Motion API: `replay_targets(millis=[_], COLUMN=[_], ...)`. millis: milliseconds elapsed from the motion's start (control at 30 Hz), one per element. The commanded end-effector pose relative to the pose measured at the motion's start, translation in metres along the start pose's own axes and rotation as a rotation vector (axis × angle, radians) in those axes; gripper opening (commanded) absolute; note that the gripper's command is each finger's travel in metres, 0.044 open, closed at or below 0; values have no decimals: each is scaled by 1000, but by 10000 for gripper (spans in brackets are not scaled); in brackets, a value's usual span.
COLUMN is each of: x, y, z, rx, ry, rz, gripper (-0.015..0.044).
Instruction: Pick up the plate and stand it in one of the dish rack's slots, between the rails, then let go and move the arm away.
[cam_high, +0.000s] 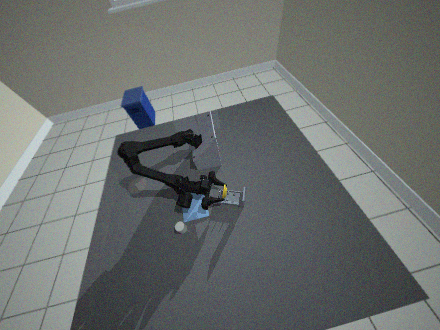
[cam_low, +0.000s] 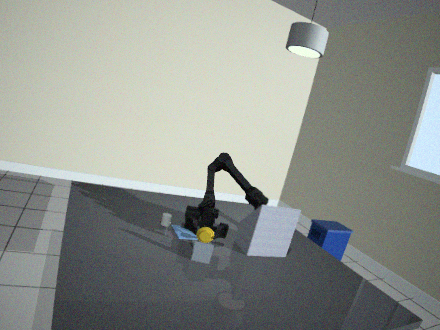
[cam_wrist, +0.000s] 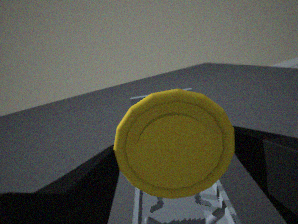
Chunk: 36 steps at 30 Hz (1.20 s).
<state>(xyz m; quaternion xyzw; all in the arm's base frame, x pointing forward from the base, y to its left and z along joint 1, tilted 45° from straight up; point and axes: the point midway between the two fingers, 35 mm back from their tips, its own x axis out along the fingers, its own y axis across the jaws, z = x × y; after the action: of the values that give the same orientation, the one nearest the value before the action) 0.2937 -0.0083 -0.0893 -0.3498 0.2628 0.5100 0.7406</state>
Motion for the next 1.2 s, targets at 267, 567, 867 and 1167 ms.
replay_targets(millis=[267,567,867,1167], x=[4,4,4,4], y=[3,3,2,2], z=[-18,-18,-18,-18], rx=[10,10,7,7], ry=[5,5,5,5], rz=[3,3,3,3], gripper=[0,0,236,400])
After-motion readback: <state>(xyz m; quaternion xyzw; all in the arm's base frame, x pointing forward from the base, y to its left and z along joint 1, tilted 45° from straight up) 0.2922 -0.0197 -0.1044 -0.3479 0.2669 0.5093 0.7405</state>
